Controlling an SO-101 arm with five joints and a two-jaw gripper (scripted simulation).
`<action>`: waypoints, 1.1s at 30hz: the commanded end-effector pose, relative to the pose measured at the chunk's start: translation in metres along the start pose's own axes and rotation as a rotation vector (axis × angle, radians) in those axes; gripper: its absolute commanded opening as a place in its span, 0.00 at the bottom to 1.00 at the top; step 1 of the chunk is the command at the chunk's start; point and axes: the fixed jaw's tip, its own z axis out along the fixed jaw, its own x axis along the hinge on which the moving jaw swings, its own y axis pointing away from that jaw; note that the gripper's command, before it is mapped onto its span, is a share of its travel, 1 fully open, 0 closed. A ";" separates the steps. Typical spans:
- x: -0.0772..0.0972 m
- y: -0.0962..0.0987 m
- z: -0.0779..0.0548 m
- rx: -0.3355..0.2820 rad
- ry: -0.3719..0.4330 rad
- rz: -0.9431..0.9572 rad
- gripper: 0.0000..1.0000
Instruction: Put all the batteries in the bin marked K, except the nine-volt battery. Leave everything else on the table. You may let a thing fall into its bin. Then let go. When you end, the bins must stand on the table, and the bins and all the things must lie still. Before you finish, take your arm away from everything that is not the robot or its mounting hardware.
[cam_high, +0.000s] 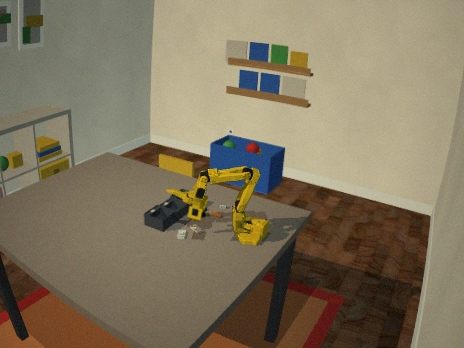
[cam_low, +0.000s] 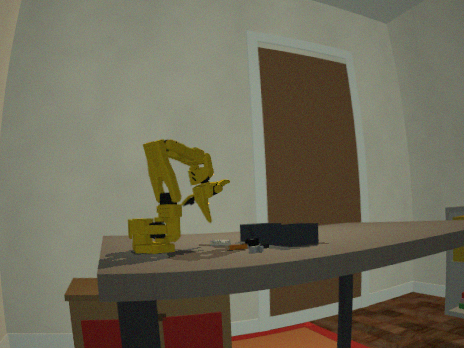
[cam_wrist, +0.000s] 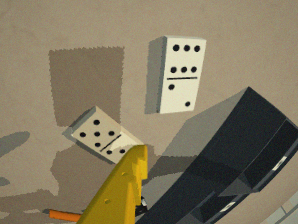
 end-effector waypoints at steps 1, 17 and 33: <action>0.003 -0.002 -0.008 0.041 0.001 0.027 1.00; 0.005 0.007 -0.007 0.012 0.006 0.022 1.00; 0.007 0.013 -0.007 -0.007 0.009 0.045 1.00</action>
